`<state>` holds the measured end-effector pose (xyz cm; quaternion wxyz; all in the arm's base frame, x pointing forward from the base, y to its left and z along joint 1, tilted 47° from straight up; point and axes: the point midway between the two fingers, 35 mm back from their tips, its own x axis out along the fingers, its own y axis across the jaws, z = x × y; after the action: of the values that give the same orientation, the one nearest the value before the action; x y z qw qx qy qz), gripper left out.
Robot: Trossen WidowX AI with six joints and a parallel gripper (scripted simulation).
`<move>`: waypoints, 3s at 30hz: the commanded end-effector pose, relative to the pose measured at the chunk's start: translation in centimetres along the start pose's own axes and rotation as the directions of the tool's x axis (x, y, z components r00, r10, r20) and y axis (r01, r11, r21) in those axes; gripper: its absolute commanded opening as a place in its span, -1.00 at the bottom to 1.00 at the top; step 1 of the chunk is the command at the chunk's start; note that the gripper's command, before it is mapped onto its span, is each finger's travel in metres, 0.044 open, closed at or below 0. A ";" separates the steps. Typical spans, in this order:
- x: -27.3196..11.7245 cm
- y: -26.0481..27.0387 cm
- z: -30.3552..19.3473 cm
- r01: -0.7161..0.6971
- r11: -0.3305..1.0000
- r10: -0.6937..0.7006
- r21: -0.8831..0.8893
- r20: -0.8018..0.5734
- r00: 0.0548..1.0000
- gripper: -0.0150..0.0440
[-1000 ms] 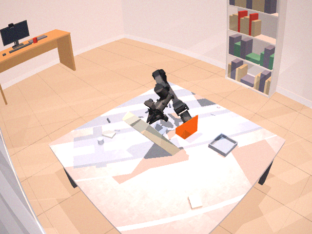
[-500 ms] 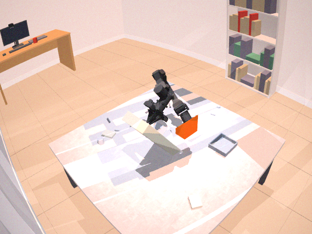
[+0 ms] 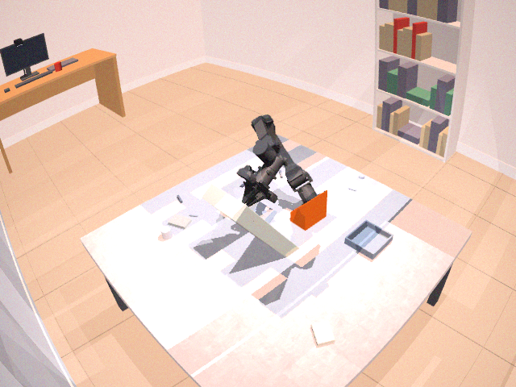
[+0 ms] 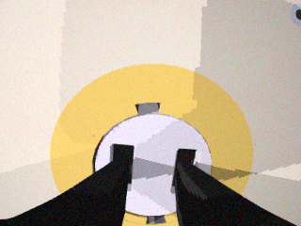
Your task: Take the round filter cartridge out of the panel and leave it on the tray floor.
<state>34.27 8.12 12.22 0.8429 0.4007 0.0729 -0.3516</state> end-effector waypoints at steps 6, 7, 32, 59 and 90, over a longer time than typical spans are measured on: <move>0.7 0.0 -0.1 -0.001 1.000 0.001 -0.005 -0.003 1.000 -0.19; 0.7 0.0 -0.1 -0.001 1.000 0.001 -0.005 -0.003 1.000 -0.19; 0.9 0.1 -0.1 -0.005 1.000 0.005 -0.006 0.001 1.000 -0.30; 1.3 0.0 -0.1 -0.002 0.814 0.001 -0.581 -0.003 1.000 -0.49; 1.3 0.0 -0.1 -0.003 -0.130 0.001 -0.991 -0.003 1.000 -0.49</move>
<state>35.02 7.69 11.79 0.8802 -0.3137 0.2970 -0.1963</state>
